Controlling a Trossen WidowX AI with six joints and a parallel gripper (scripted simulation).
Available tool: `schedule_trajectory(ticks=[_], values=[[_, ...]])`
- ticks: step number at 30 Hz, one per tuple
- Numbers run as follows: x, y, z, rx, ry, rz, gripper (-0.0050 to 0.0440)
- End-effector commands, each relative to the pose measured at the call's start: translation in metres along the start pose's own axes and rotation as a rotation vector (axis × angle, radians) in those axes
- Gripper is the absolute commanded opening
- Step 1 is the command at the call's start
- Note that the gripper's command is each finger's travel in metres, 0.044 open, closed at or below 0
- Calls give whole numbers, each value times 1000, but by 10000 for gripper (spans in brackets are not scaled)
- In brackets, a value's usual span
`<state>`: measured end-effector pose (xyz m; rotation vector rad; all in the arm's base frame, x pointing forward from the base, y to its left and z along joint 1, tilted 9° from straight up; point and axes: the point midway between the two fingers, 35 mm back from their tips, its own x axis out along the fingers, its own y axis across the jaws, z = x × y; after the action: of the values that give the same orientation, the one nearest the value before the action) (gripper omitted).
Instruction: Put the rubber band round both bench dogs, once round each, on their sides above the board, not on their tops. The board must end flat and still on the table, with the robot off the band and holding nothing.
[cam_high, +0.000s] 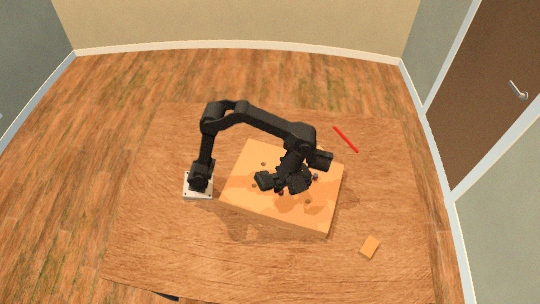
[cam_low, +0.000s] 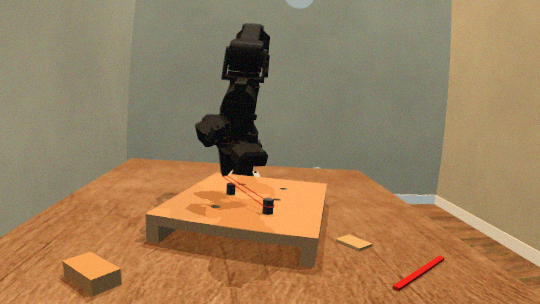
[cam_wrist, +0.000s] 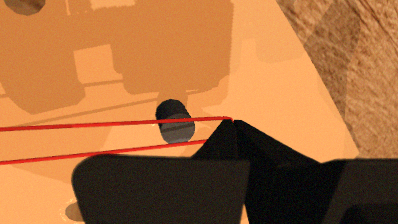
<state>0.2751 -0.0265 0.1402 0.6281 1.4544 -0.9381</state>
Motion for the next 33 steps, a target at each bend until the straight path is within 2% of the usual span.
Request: schedule_trajectory(ticks=[1, 20, 33], values=[[0, -9, 1, 4, -7, -19, -50], [-2, -7, 2, 6, -9, -8, -50], [6, -9, 1, 9, 1, 75, -50]])
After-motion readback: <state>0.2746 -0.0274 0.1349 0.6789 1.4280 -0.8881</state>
